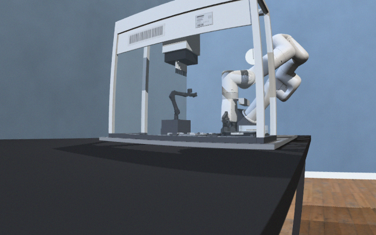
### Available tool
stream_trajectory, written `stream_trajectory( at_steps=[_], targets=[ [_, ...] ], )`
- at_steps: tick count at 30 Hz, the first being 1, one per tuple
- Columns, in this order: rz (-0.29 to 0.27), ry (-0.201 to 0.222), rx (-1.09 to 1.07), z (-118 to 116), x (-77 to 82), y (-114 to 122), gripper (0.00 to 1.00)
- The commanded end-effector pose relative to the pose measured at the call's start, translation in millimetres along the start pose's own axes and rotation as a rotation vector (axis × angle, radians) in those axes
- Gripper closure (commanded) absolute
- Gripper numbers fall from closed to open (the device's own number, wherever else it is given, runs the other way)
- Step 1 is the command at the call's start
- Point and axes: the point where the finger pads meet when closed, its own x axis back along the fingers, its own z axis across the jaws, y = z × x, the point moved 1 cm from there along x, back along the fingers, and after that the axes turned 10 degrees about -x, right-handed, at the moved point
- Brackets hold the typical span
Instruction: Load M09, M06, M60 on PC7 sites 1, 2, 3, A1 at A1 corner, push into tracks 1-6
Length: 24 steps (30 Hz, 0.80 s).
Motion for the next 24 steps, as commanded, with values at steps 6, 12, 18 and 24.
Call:
stream_trajectory(
  at_steps=[6,12,18,24],
  targets=[
    [-0.001,0.004,0.000,0.9,1.8,-2.8,0.00],
    [-0.001,0.004,0.000,0.4,1.8,-5.8,0.00],
    [-0.001,0.004,0.000,0.1,1.8,-7.8,0.00],
    [-0.001,0.004,0.000,-0.5,1.8,-10.8,0.00]
  ],
)
